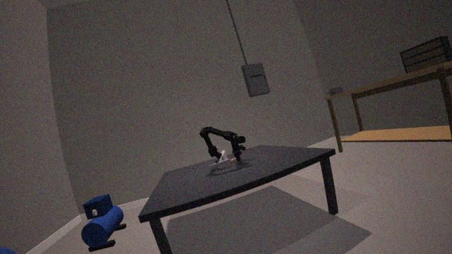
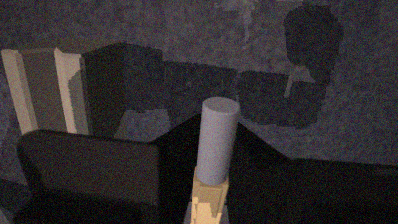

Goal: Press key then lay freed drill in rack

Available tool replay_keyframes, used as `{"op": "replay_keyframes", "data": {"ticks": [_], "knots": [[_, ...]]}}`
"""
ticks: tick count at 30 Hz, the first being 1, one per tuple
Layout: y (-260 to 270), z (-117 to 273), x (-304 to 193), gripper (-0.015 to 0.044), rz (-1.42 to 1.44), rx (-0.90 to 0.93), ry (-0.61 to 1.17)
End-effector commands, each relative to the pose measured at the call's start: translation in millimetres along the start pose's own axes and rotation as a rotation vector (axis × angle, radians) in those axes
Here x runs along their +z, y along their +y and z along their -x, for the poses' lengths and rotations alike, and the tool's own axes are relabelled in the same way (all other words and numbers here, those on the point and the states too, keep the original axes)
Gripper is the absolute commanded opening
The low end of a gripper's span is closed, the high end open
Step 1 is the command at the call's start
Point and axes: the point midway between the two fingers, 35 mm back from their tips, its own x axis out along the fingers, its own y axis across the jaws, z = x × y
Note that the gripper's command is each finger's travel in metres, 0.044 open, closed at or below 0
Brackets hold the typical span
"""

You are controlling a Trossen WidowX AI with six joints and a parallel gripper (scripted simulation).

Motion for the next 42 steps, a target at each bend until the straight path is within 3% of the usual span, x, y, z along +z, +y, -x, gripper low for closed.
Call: {"op": "replay_keyframes", "data": {"ticks": [1,24,42], "knots": [[-2,3,7,0.0,-0.006,-0.002,-0.007],[-1,7,41,0.0,-0.007,-0.002,-0.01],[0,15,35,0.0,-0.006,-0.002,-0.01]]}}
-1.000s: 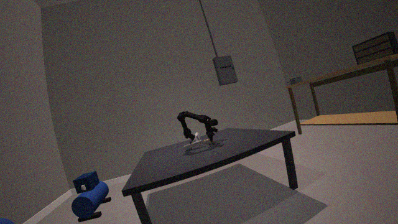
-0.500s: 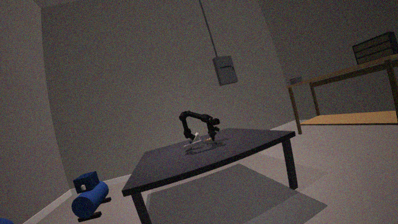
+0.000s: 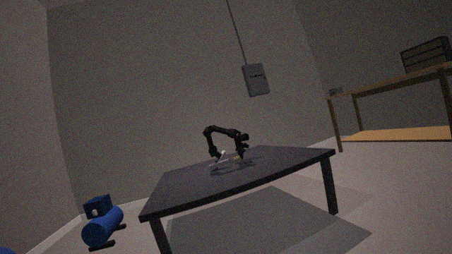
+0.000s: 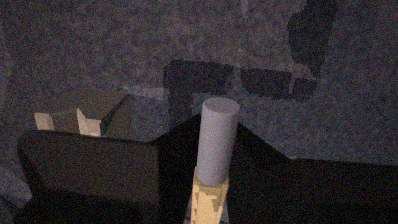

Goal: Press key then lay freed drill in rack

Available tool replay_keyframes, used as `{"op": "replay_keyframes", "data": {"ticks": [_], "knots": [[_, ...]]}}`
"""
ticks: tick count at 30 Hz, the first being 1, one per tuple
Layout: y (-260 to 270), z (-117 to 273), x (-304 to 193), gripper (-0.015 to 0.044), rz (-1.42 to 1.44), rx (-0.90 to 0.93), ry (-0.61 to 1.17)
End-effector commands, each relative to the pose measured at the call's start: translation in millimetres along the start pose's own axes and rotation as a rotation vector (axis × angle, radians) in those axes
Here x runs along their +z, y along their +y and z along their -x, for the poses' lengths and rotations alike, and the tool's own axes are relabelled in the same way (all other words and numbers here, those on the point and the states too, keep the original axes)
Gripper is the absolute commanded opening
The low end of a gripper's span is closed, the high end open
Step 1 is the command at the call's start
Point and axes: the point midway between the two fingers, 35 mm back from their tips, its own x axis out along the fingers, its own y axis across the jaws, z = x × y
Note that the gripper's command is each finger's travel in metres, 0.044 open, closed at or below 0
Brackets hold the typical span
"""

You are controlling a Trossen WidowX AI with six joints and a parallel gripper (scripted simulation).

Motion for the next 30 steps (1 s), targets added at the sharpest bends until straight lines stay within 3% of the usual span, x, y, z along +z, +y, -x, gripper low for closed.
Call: {"op": "replay_keyframes", "data": {"ticks": [1,30], "knots": [[0,3,0,0.0,-0.004,0.002,-0.004],[1,16,-4,0.0,-0.004,0.002,-0.005]]}}
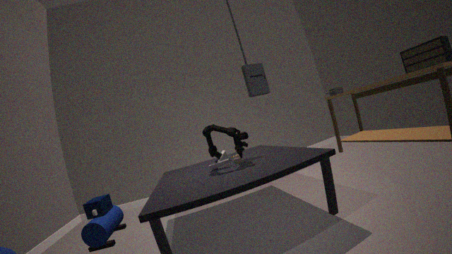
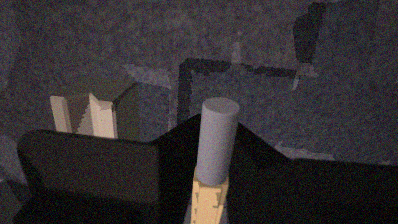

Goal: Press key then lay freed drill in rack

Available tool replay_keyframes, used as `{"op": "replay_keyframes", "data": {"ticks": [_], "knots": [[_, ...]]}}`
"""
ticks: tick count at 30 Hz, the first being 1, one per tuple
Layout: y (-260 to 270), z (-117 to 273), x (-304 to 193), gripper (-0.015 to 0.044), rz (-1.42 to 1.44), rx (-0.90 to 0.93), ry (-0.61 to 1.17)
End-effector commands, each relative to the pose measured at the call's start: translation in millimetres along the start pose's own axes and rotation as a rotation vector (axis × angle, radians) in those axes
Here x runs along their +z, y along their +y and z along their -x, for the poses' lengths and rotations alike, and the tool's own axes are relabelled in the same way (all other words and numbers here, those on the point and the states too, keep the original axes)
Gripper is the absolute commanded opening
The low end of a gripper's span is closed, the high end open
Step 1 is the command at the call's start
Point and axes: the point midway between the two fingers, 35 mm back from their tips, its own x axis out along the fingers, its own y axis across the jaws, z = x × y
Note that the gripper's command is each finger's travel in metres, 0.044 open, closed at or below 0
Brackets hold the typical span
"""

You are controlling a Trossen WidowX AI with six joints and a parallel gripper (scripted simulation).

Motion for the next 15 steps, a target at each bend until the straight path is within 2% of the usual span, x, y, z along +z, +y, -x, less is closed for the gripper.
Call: {"op": "replay_keyframes", "data": {"ticks": [1,15], "knots": [[-0.1,3.3,0.4,0.0,-0.004,0.002,-0.005],[0.2,9.1,-0.5,0.0,-0.004,0.002,-0.005]]}}
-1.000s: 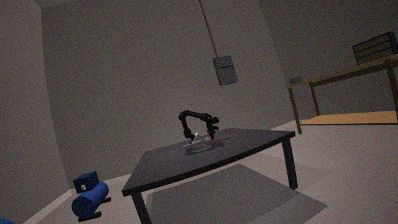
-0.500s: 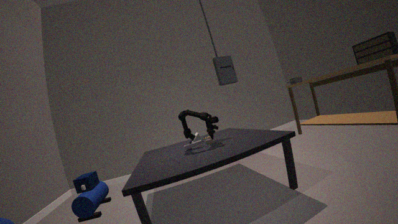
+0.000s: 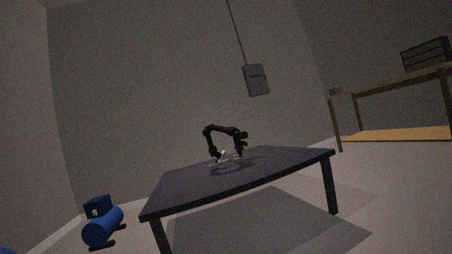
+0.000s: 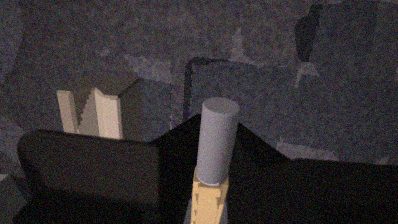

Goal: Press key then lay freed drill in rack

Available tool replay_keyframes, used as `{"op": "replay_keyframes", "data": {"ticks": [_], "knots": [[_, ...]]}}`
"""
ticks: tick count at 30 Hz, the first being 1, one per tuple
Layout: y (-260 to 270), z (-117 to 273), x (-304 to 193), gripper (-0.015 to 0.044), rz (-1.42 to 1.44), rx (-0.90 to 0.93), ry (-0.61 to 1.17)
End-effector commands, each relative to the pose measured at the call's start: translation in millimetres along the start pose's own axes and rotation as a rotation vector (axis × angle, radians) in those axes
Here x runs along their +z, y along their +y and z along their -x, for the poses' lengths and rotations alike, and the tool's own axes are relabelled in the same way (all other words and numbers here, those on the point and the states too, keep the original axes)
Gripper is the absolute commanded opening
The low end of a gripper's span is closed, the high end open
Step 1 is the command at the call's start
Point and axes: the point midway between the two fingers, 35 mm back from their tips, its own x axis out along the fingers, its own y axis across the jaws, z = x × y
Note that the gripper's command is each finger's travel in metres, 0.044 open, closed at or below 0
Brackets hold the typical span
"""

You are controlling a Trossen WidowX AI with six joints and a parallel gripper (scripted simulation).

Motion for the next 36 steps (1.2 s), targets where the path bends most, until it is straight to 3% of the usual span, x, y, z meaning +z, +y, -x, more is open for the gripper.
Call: {"op": "replay_keyframes", "data": {"ticks": [1,36], "knots": [[0,3,1,0.0,-0.004,0.001,-0.005],[0,15,2,0.0,-0.004,0.002,-0.006]]}}
